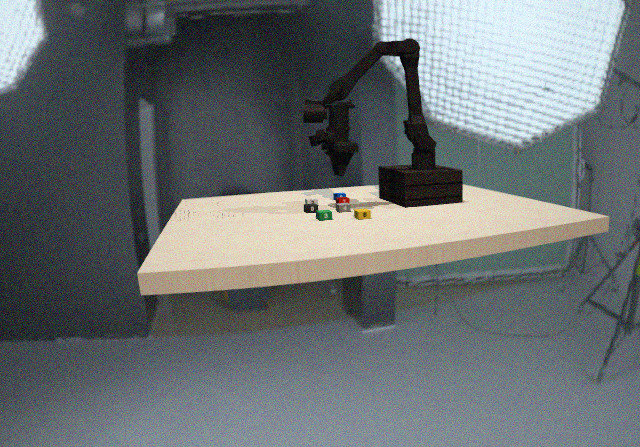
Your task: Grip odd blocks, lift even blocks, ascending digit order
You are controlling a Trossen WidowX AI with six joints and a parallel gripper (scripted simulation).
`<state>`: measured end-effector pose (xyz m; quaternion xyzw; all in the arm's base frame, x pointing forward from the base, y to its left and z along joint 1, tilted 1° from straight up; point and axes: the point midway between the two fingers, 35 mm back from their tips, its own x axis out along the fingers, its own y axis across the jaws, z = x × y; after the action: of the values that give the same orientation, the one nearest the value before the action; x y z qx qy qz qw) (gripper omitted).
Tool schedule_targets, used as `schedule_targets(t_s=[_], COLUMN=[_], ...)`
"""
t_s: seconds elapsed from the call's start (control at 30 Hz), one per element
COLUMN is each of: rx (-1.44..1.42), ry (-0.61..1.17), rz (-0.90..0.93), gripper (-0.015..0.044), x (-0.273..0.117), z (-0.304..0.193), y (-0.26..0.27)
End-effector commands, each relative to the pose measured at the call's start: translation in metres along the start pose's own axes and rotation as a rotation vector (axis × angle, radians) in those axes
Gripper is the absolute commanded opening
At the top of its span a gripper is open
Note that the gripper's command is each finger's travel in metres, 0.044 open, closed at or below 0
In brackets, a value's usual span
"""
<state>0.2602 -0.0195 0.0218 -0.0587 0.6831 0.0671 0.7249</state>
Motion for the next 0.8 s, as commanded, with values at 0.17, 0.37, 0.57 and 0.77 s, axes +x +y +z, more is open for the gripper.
schedule_targets(t_s=[0.17, 0.37, 0.57, 0.77], rx=[-0.006, -0.006, -0.006, -0.006], ry=[0.039, 0.039, 0.039, 0.040], rz=[0.010, 0.010, 0.010, 0.010], gripper=[0.0400, 0.0400, 0.0400, 0.0400], x=[0.038, 0.044, 0.053, 0.063], z=[-0.014, -0.014, -0.014, -0.015], y=[0.003, 0.003, 0.003, 0.003])
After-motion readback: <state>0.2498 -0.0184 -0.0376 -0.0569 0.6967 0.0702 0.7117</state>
